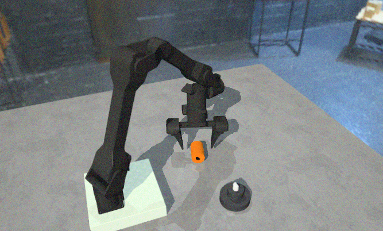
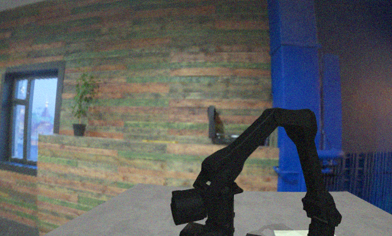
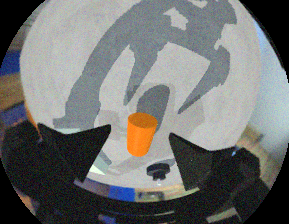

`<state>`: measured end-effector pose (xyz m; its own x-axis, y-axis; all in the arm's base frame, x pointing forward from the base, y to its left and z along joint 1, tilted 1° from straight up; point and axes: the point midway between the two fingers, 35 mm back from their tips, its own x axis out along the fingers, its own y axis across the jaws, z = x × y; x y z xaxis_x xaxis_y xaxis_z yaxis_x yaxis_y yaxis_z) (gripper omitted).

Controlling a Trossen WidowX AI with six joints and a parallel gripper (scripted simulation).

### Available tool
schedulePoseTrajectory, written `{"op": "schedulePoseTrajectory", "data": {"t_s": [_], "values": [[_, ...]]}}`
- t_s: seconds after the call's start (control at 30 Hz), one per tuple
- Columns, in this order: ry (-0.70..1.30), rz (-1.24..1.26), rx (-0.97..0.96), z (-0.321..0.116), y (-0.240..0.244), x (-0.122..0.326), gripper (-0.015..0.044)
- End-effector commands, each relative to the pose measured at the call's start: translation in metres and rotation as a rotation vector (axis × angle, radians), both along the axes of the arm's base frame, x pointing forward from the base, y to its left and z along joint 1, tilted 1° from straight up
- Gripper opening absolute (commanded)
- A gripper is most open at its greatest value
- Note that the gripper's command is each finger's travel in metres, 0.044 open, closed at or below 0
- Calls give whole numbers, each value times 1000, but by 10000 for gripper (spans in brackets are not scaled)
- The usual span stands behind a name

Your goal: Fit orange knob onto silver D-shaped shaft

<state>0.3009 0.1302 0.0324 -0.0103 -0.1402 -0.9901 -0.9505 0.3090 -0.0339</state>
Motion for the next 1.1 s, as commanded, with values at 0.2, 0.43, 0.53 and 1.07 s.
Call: {"op": "schedulePoseTrajectory", "data": {"t_s": [0.2, 0.43, 0.53, 1.07], "values": [[1, 5, -7, -14, -1, 0, 440], [1, 5, -7, -14, -1, 0, 256], [1, 5, -7, -14, -1, 0, 240], [1, 5, -7, -14, -1, 0, 179]]}}
